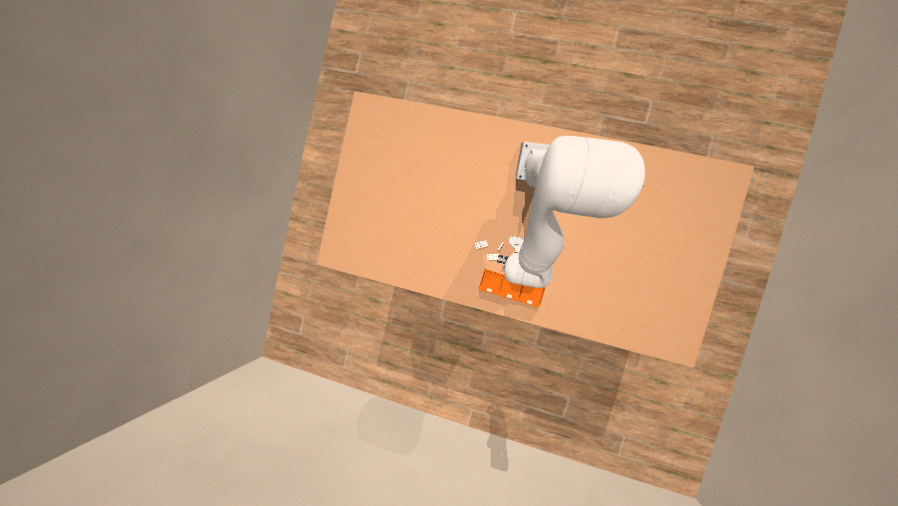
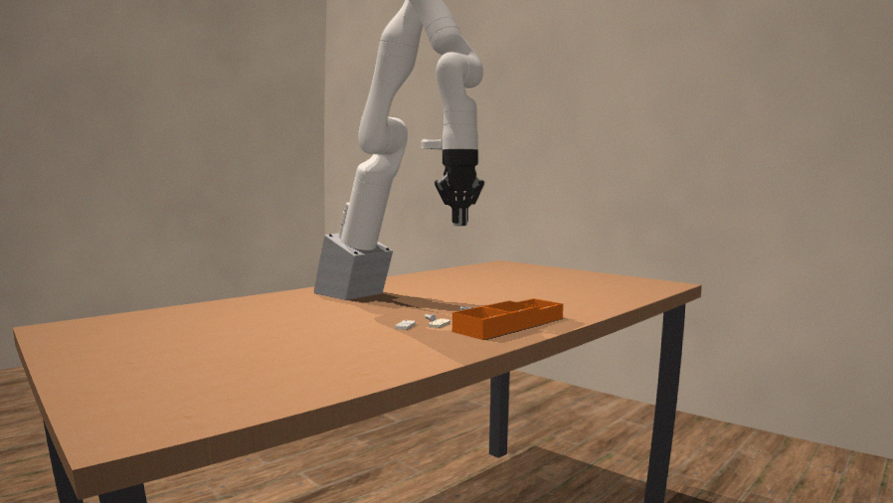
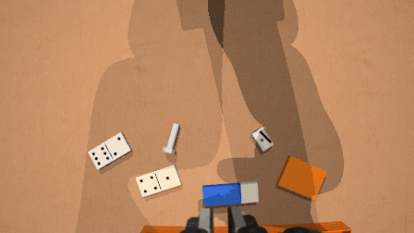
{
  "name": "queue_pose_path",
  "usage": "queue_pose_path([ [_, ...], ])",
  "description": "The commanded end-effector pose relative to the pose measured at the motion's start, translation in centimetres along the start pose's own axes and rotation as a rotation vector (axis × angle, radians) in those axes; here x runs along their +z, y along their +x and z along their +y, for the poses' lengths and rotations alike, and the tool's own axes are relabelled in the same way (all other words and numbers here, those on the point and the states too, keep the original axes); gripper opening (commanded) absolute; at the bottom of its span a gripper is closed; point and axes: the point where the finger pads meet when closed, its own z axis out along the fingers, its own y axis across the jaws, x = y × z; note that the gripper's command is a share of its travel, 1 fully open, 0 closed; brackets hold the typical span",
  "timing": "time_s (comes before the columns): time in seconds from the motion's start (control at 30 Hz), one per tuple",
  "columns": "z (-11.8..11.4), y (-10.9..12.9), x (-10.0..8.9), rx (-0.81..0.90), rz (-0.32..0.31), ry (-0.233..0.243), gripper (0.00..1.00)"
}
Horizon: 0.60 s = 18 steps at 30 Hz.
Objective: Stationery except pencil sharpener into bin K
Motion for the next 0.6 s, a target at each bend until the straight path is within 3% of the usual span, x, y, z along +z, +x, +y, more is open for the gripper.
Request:
queue_pose_path([
  [0.0, -0.4, -0.7, 0.6, 0.068, -0.009, -0.001, 0.09],
  [0.47, -4.4, -6.7, 9.7, 0.733, -0.014, -0.004, 0.09],
  [0.53, -4.4, -6.7, 9.7, 0.733, -0.014, -0.004, 0.09],
  [0.57, -4.7, -7.2, 10.4, 0.812, -0.009, -0.003, 0.09],
])
